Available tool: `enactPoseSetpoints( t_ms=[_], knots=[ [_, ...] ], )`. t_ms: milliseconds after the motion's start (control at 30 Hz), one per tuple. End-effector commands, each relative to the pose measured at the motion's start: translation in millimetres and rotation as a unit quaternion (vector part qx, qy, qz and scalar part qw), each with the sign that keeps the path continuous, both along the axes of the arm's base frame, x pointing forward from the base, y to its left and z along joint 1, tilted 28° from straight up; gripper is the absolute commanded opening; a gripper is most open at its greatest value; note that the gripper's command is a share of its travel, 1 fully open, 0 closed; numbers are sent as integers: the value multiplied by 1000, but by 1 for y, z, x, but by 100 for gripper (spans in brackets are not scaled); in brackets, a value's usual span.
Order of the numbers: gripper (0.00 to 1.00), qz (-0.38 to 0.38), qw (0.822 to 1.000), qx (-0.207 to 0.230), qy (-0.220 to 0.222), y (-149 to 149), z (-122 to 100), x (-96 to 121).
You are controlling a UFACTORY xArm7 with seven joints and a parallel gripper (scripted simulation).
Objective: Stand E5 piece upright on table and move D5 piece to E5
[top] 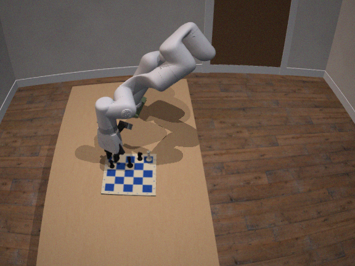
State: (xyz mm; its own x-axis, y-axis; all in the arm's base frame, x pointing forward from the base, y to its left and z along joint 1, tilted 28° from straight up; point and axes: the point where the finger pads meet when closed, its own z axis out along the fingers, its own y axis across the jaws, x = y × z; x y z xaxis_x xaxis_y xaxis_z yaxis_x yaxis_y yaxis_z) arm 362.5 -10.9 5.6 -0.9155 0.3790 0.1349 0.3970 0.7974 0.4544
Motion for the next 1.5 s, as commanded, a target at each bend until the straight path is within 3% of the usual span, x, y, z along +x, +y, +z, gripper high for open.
enactPoseSetpoints(
  t_ms=[0,1067,1100,1467],
  knots=[
    [34,-1,1000,0,-1,-1,0,1],
    [34,-1,1000,0,-1,-1,0,1],
    [0,-1,1000,0,-1,-1,0,1],
    [0,-1,1000,0,-1,-1,0,1]
  ],
)
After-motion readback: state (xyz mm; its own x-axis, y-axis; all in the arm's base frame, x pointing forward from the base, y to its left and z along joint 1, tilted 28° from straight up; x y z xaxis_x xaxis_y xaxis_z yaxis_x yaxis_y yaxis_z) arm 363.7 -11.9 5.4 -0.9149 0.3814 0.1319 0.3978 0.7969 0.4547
